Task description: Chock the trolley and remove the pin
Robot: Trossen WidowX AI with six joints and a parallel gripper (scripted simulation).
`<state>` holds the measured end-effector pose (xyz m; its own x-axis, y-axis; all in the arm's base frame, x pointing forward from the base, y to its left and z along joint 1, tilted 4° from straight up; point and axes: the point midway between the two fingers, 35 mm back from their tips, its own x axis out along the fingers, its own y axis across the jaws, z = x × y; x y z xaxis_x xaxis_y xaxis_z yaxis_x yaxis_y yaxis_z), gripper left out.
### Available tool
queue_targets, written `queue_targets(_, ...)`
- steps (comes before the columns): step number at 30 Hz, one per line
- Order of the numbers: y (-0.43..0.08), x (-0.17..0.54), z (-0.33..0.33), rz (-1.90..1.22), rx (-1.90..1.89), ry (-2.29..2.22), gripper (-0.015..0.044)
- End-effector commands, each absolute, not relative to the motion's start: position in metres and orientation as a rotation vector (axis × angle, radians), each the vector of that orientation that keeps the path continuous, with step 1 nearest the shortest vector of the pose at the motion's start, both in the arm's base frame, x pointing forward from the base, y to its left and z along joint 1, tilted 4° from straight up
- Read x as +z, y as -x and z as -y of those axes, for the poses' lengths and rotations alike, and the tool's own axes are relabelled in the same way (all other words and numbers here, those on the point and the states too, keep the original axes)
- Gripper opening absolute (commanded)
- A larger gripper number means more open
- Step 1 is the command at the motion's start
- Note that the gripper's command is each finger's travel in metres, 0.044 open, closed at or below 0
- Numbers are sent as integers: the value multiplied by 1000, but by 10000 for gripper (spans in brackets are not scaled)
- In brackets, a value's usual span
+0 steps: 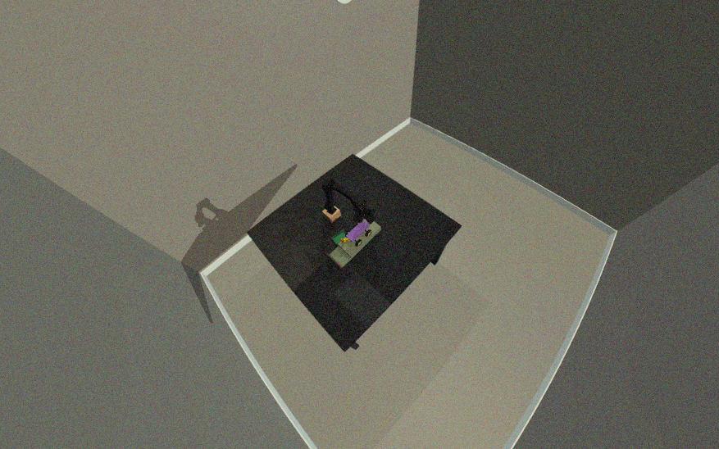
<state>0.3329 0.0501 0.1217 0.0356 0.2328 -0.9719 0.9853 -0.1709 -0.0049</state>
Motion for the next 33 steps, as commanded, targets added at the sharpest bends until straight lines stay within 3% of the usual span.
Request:
queue_targets(1,-335,125,-53,-1288,-1196,-1527,0)
queue_targets(19,-339,128,-80,-1290,-1194,-1529,0)
queue_targets(33,-296,127,-88,-1292,-1197,-1528,0)
